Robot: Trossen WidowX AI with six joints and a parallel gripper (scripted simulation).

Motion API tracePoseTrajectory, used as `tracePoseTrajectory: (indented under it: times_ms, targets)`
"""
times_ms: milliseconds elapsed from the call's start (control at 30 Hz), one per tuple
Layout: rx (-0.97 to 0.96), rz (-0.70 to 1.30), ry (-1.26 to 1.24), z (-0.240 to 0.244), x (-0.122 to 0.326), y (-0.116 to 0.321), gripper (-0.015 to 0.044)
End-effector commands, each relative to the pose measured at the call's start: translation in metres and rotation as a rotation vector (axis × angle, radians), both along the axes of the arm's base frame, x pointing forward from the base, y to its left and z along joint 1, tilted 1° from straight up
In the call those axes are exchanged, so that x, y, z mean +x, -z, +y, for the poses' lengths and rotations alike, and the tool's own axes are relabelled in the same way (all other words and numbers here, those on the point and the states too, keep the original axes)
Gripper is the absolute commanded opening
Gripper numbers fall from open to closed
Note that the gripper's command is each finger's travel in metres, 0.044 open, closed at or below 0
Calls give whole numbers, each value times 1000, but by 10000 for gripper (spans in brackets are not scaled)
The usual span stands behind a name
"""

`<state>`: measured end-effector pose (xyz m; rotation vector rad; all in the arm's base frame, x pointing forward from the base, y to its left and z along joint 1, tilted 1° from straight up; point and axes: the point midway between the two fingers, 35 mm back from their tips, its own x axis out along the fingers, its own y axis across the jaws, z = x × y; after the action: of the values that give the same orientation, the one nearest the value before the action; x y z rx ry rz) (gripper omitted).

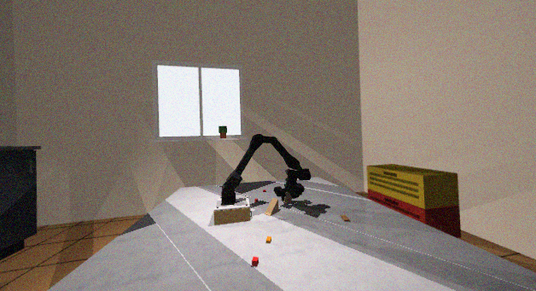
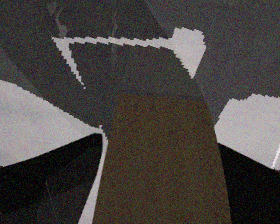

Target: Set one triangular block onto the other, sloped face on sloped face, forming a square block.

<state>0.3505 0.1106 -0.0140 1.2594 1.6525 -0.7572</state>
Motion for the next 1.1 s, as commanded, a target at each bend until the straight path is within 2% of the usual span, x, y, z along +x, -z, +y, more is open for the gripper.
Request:
tracePoseTrajectory:
  times_ms: [0, 233, 400, 500, 1067]
  targets:
    - [4, 3, 5, 1, 0, 0, 177]
    - [4, 3, 5, 1, 0, 0, 131]
    - [1, 0, 2, 0, 0, -2, 0]
    - [-12, -4, 1, 1, 0, -3, 0]
    - [-431, -131, 21, 24, -8, -22, 0]
